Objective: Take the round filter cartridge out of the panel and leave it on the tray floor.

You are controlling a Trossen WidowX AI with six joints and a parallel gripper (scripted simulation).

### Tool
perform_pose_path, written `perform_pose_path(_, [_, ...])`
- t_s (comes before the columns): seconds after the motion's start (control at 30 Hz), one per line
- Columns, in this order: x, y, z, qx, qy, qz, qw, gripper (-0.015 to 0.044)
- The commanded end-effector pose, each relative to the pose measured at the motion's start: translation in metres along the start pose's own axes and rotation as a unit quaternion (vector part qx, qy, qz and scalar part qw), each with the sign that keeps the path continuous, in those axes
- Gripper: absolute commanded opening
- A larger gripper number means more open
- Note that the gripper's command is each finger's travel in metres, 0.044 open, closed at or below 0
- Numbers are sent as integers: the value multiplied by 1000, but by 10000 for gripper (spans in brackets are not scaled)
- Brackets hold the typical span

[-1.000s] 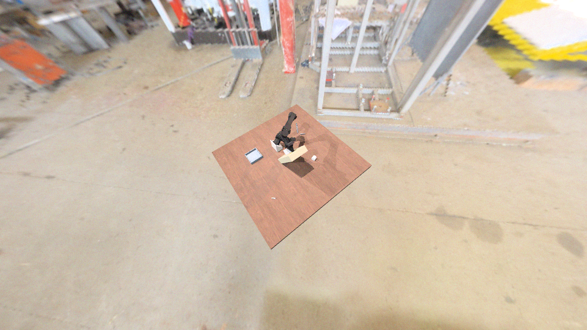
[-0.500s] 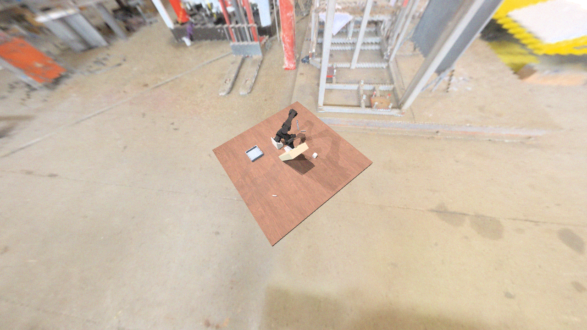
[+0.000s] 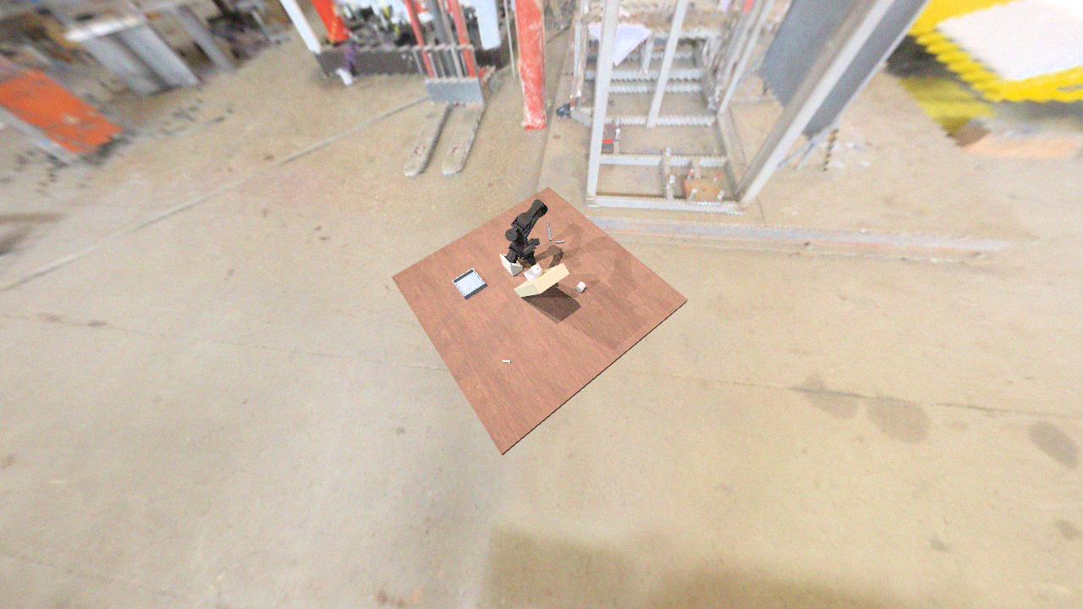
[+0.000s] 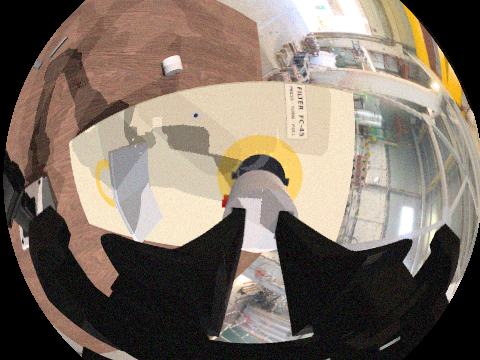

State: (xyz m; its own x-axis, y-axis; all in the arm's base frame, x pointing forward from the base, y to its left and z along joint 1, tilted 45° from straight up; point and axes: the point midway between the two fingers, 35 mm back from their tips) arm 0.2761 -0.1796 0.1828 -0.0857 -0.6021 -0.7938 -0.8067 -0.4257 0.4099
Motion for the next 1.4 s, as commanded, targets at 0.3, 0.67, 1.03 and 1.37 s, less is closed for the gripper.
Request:
perform_pose_path(0.3, [2, 3, 24, 2, 5, -5, 1000, 0])
perform_pose_path(0.67, [8, -2, 60, 2, 4, -5, 1000, 0])
perform_pose_path(1.03, [10, -3, 68, -1, 1, -2, 1000, 102])
perform_pose_path(1.37, [10, -3, 70, -1, 2, -2, 1000, 102])
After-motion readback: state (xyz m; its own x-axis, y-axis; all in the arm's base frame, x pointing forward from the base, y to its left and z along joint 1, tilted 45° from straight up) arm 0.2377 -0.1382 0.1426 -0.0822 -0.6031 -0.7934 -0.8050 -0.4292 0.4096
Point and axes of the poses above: the point midway between the two fingers, 35 mm back from their tips, its own y axis back along the fingers, its own z axis across the jaws, x = y × z, and after that the axes turned 5 degrees about -y, right-handed
